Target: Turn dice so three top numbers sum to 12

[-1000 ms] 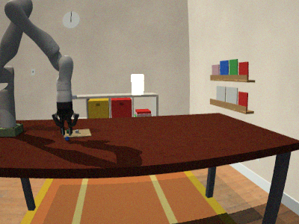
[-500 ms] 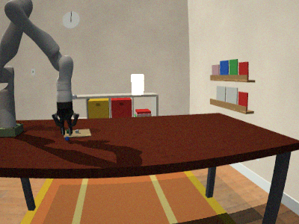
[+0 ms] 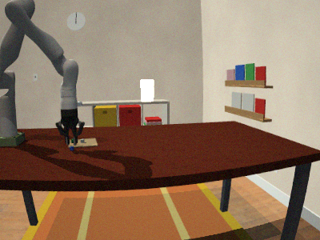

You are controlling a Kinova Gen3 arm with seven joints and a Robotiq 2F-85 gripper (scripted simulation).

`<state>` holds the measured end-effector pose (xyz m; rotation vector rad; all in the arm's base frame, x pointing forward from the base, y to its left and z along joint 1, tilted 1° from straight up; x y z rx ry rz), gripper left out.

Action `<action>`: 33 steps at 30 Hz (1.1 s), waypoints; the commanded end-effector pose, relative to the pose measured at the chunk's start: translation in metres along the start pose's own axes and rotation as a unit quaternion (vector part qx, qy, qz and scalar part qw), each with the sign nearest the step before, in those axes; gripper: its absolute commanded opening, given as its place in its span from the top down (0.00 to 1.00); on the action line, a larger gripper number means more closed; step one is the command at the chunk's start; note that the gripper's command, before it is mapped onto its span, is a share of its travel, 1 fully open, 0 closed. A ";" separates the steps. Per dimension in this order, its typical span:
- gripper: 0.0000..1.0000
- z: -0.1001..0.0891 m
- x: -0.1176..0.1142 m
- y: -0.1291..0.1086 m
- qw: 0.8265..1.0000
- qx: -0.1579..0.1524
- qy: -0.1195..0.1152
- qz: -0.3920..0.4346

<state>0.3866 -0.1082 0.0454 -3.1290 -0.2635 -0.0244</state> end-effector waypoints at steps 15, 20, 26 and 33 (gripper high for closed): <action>0.69 0.000 0.000 0.000 1.000 0.000 0.001 0.000; 0.69 0.002 0.000 0.000 1.000 0.000 0.001 0.000; 0.69 0.008 0.000 0.000 1.000 0.000 0.001 0.000; 0.69 0.014 0.000 0.000 1.000 0.000 0.001 0.000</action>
Point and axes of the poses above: the point where the finger pads meet when closed, its own z axis out along the fingers, its own x axis across the jaws, y = z × x, the point moved 4 cm from there along -z, back along the fingers, and after that the axes turned 15 degrees about -z, right-handed, at the moved point
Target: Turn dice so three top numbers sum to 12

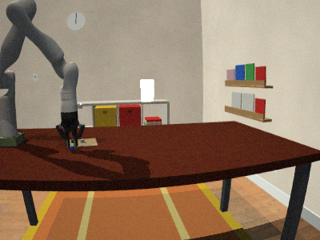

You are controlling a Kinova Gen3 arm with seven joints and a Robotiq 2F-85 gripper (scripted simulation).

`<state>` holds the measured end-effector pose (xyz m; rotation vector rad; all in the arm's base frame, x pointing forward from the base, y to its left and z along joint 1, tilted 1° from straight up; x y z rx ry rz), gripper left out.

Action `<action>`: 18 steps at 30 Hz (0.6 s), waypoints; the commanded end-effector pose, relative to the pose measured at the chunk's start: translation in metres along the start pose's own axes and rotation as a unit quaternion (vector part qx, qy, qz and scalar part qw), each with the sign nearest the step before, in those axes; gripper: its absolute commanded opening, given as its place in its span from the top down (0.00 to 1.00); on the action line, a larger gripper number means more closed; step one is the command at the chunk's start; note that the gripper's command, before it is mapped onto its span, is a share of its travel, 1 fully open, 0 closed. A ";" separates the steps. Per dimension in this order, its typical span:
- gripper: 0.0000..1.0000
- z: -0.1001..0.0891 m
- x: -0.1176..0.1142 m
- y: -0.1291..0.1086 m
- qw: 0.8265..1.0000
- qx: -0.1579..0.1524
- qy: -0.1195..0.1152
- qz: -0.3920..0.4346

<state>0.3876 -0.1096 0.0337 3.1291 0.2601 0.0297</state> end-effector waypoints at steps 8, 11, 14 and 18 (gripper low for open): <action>0.69 0.007 0.000 -0.001 1.000 0.001 -0.001 -0.001; 0.69 0.007 0.000 -0.001 1.000 0.001 -0.001 -0.001; 0.69 0.007 0.000 -0.001 1.000 0.001 -0.001 -0.001; 0.69 0.007 0.000 -0.001 1.000 0.001 -0.001 -0.001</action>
Point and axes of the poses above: the point where the finger pads meet when closed, its own z axis out along the fingers, its own x axis across the jaws, y = z × x, the point moved 4 cm from there along -z, back along the fingers, and after that the axes turned 15 degrees about -z, right-handed, at the moved point
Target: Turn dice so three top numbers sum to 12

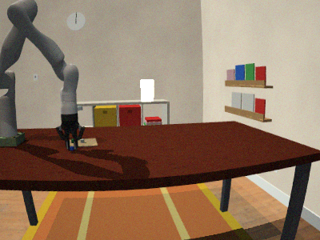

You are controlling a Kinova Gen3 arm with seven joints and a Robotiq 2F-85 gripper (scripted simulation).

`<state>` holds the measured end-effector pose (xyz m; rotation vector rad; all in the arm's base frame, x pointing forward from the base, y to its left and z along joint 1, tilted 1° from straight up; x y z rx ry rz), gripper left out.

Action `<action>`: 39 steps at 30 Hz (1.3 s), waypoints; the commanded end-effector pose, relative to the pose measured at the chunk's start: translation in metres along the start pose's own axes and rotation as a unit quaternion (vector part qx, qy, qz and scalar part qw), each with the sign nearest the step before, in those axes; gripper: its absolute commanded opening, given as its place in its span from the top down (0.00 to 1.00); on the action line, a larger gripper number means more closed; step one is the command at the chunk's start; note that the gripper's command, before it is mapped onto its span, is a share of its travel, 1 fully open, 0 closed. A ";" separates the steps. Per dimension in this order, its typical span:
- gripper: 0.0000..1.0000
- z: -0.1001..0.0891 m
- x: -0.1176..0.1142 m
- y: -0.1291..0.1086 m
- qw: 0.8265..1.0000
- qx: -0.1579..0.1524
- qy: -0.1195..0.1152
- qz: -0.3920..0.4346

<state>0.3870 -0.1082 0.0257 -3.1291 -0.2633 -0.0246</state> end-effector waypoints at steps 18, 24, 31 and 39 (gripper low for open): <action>0.69 0.000 0.000 0.000 1.000 0.000 0.001 0.000; 0.69 0.000 0.000 0.000 1.000 0.000 0.001 0.000; 0.89 0.000 0.000 0.000 1.000 0.000 0.001 0.000; 0.89 0.000 0.000 0.000 1.000 0.000 0.001 0.000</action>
Point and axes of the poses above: the point where the finger pads meet when closed, its own z axis out along the fingers, its own x axis across the jaws, y = z × x, the point moved 4 cm from there along -z, back along the fingers, and after that the axes turned 15 degrees about -z, right-handed, at the moved point
